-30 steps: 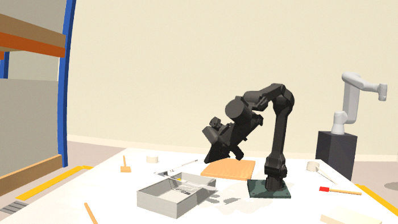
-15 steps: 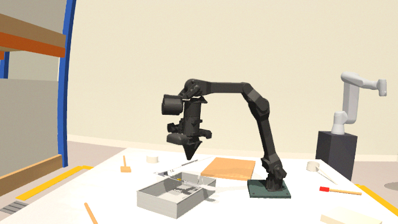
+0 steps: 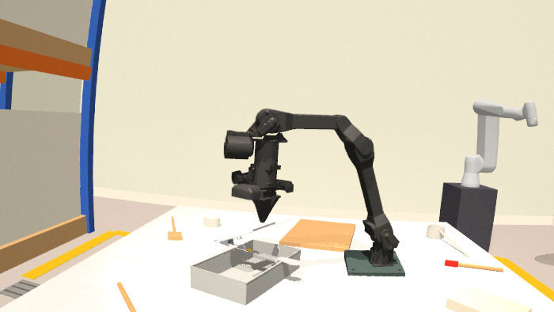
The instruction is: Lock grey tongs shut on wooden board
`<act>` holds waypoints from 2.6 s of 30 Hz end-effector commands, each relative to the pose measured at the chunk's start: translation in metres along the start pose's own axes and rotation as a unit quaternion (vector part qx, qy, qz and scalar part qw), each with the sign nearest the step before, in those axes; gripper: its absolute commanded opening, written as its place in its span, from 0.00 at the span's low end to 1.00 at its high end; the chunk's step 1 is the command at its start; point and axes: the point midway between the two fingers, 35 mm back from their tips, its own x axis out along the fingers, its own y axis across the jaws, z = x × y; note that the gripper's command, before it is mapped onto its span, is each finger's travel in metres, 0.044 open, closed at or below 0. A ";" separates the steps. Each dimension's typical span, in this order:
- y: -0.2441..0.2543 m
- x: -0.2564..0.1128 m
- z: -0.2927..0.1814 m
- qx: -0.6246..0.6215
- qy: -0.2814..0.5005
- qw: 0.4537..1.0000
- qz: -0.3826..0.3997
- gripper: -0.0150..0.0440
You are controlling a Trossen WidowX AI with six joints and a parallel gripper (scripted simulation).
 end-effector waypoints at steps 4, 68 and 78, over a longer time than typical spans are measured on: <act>0.000 0.011 -0.001 -0.001 0.004 1.000 0.000 0.00; -0.049 0.055 0.001 -0.001 0.004 1.000 -0.003 0.00; -0.065 0.056 0.001 -0.001 0.004 1.000 -0.003 0.00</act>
